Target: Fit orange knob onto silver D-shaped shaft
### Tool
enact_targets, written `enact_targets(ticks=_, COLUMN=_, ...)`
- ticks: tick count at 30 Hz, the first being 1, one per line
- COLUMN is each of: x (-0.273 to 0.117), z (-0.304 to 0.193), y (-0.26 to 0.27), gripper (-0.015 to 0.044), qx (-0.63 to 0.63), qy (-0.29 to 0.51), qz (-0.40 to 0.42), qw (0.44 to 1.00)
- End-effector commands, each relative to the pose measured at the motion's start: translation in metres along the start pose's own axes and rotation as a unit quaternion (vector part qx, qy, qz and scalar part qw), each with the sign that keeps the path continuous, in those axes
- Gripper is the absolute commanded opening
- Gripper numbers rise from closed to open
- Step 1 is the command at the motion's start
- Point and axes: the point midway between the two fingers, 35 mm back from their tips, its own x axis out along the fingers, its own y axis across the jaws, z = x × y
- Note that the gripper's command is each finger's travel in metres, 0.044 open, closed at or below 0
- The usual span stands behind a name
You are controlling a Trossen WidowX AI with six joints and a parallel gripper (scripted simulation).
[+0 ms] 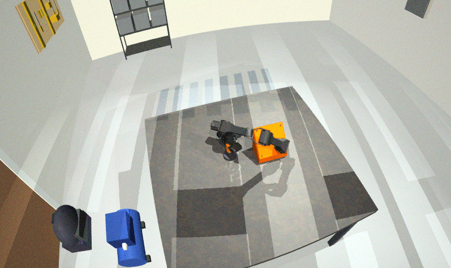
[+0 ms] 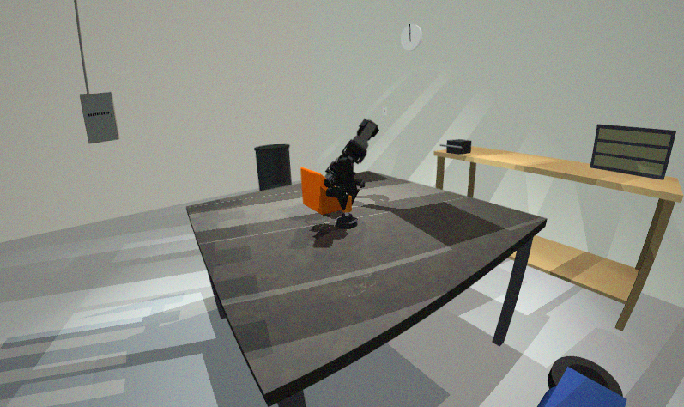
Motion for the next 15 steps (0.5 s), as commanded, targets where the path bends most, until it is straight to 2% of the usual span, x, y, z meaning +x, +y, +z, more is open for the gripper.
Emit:
enact_targets(ticks=1, x=0.0001, z=-0.0012, y=-0.0005, gripper=0.0000, qx=0.002, qy=0.002, qz=0.000, qw=1.000)
enact_targets(ticks=9, x=-0.0044, z=-0.0014, y=-0.0005, gripper=0.0000, qx=0.006, qy=0.002, qz=0.000, qw=1.000)
enact_targets(ticks=15, x=-0.0037, z=-0.0005, y=0.0006, gripper=0.0000, qx=0.101, qy=0.002, qz=0.000, qw=0.995)
